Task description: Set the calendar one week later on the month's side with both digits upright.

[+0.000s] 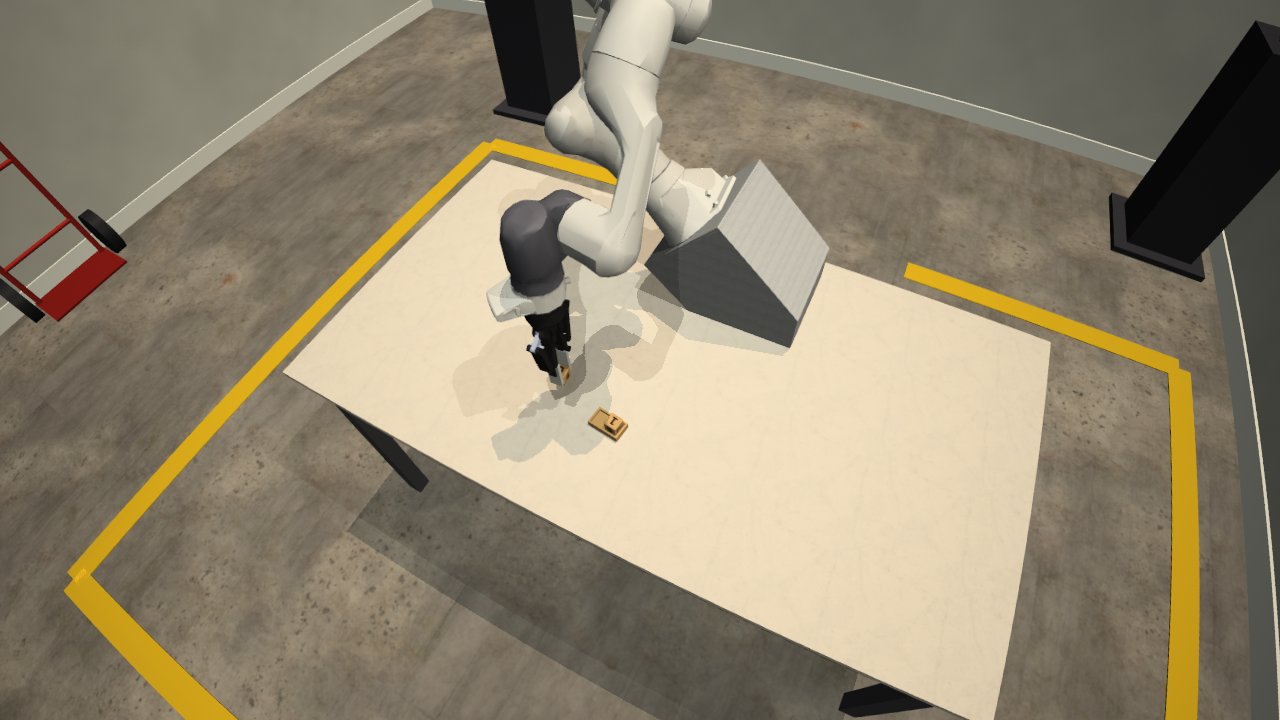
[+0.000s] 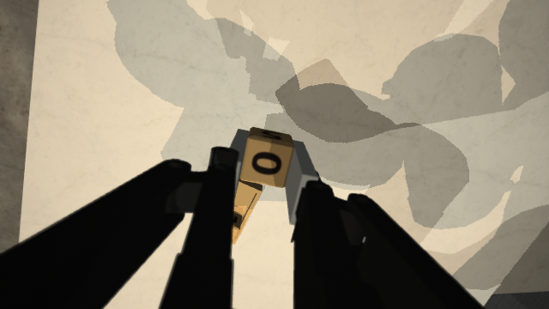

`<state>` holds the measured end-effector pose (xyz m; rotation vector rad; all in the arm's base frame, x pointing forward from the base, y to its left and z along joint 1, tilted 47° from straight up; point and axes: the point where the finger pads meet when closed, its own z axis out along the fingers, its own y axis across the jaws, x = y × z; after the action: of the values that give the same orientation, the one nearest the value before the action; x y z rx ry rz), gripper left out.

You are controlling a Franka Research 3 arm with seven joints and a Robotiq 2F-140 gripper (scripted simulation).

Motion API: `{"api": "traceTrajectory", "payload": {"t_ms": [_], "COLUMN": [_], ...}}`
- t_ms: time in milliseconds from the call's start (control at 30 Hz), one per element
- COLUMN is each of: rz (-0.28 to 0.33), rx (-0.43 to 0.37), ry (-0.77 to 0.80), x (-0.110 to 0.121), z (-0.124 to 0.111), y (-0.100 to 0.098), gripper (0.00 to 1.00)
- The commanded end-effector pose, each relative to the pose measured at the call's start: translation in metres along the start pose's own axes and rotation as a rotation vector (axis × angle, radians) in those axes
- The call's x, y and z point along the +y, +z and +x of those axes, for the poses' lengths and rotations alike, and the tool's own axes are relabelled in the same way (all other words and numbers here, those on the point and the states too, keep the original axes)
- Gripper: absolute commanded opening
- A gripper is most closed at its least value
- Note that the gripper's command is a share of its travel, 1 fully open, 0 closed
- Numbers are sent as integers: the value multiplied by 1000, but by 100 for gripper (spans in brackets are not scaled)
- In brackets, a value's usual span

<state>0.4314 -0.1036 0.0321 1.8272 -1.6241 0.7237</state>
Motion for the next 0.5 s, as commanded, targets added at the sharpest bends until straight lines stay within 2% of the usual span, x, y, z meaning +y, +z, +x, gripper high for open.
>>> {"api": "traceTrajectory", "payload": {"t_ms": [0, 67, 467], "rz": [-11, -10, -9], "rx": [0, 2, 3], "ry": [164, 214, 238], "x": [4, 4, 4], "z": [1, 3, 4], "y": [1, 1, 1], "gripper": [16, 16, 16]}}
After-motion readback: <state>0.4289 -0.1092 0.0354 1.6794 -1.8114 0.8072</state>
